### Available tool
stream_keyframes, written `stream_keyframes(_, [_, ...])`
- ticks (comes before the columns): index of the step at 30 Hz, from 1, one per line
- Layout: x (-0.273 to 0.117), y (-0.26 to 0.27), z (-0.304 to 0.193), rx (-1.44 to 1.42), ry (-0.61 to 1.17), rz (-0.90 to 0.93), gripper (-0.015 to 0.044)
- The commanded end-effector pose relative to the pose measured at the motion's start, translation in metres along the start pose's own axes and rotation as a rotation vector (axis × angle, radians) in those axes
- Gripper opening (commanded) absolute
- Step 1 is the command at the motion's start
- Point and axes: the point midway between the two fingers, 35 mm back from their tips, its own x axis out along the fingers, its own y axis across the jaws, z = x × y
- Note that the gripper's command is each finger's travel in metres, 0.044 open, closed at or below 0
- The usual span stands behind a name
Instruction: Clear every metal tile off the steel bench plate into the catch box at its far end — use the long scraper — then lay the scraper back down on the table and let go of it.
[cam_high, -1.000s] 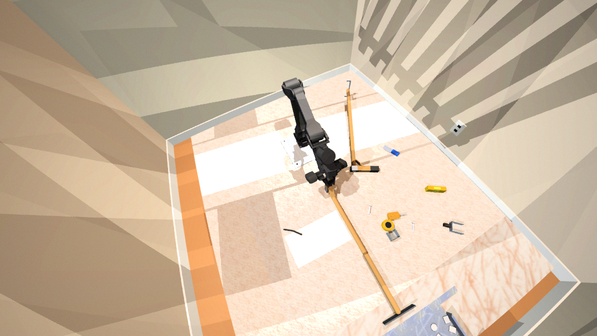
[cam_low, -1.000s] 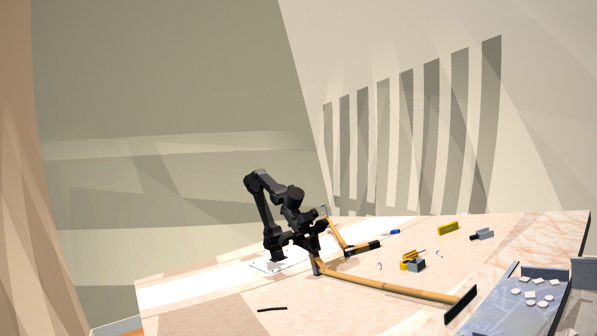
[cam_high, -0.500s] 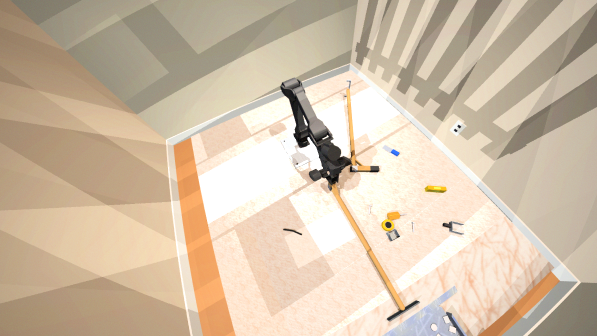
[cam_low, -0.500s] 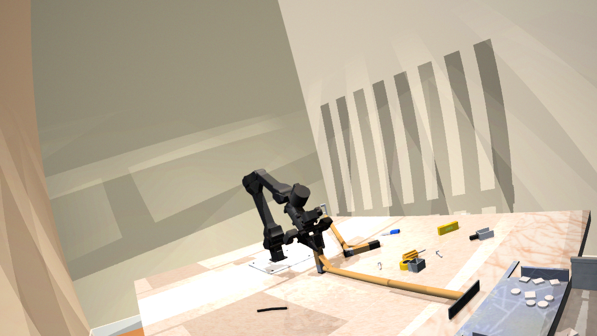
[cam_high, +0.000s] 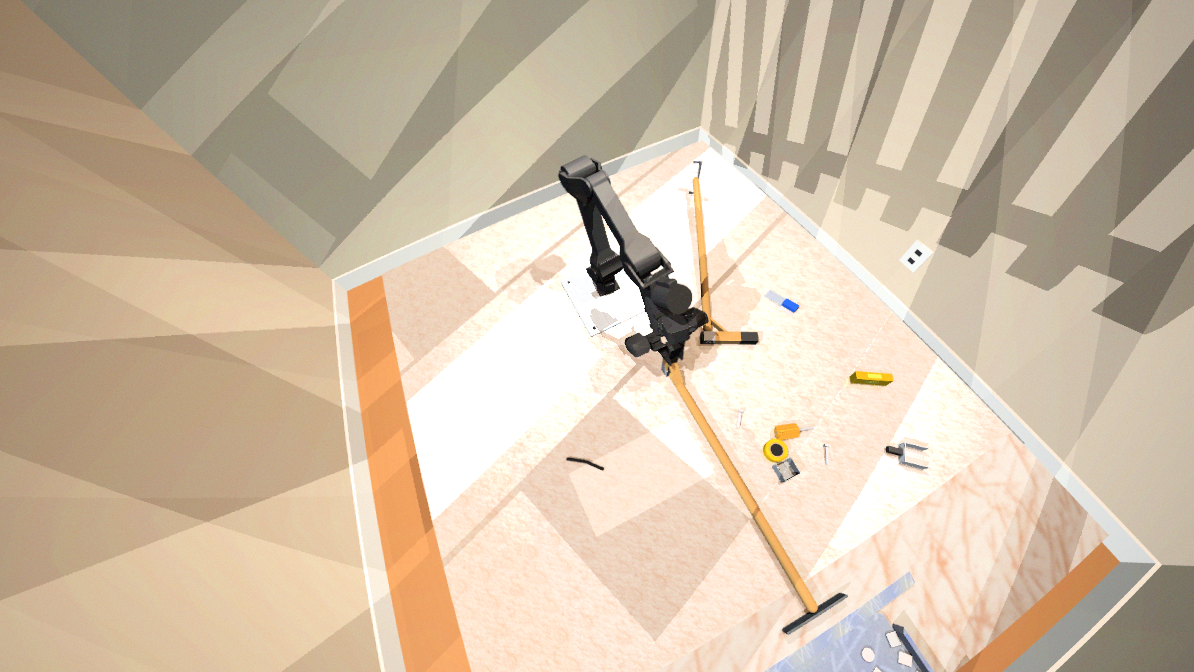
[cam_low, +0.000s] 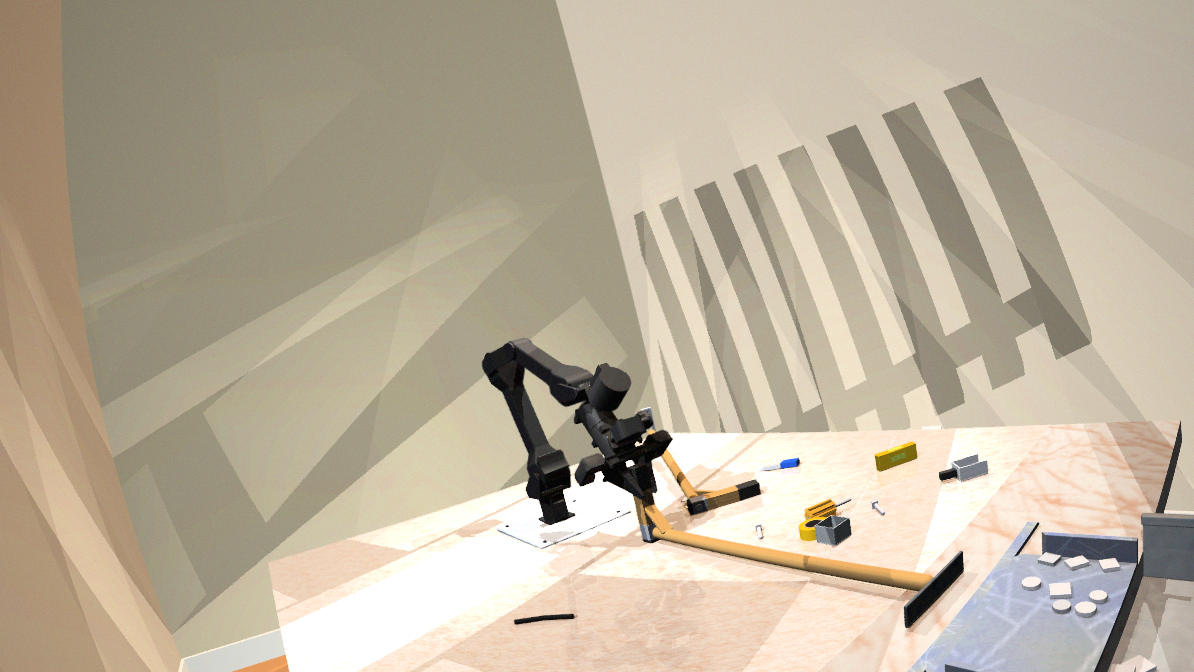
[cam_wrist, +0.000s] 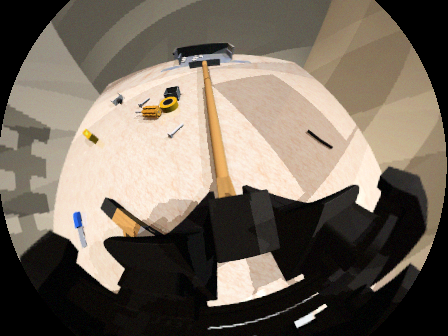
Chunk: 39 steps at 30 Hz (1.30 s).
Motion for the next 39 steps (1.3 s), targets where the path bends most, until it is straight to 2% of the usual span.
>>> stream_keyframes(1, [-0.002,0.007,0.0,-0.001,-0.007,0.01,0.0])
stream_keyframes(14, [-0.002,0.015,0.002,-0.003,-0.006,0.016,0.0])
stream_keyframes(39, [0.019,0.02,0.034,-0.006,-0.01,0.025,0.0])
